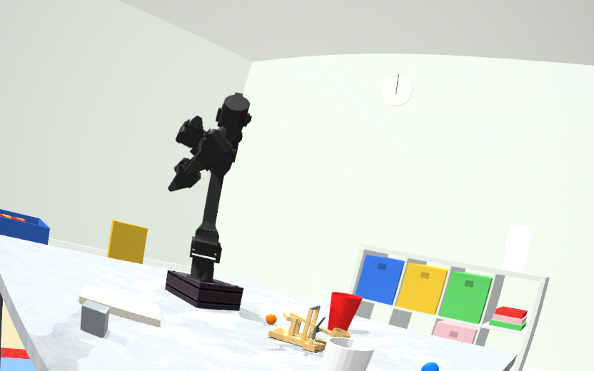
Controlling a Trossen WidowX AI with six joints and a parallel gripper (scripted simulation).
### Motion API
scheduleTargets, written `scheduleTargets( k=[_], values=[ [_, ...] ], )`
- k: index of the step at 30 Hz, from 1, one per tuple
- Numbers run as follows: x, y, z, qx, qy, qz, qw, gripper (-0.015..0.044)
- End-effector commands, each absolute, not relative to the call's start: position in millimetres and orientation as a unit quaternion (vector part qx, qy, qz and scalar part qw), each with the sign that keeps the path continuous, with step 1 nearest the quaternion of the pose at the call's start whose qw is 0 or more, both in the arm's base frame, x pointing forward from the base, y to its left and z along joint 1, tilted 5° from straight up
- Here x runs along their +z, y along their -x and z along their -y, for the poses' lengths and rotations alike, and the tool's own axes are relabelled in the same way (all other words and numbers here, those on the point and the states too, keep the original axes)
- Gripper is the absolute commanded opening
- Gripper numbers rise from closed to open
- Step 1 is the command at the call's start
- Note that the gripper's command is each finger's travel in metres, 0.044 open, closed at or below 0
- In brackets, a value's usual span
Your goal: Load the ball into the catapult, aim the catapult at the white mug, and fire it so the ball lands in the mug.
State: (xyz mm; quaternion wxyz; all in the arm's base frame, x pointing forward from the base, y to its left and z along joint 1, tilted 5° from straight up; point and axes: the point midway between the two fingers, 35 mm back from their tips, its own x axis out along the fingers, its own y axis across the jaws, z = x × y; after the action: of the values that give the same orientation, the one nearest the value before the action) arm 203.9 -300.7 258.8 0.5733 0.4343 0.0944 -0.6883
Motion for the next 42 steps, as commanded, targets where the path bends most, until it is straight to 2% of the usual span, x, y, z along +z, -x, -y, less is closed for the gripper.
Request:
scheduleTargets(
  k=[1,24,42],
  values=[
    [246,-218,291,-0.669,-0.420,-0.146,0.595,0.0440],
    [181,-297,204,-0.486,-0.284,-0.423,0.710,0.0440],
    [134,-332,113,-0.270,-0.145,-0.592,0.746,0.0440]
  ],
)
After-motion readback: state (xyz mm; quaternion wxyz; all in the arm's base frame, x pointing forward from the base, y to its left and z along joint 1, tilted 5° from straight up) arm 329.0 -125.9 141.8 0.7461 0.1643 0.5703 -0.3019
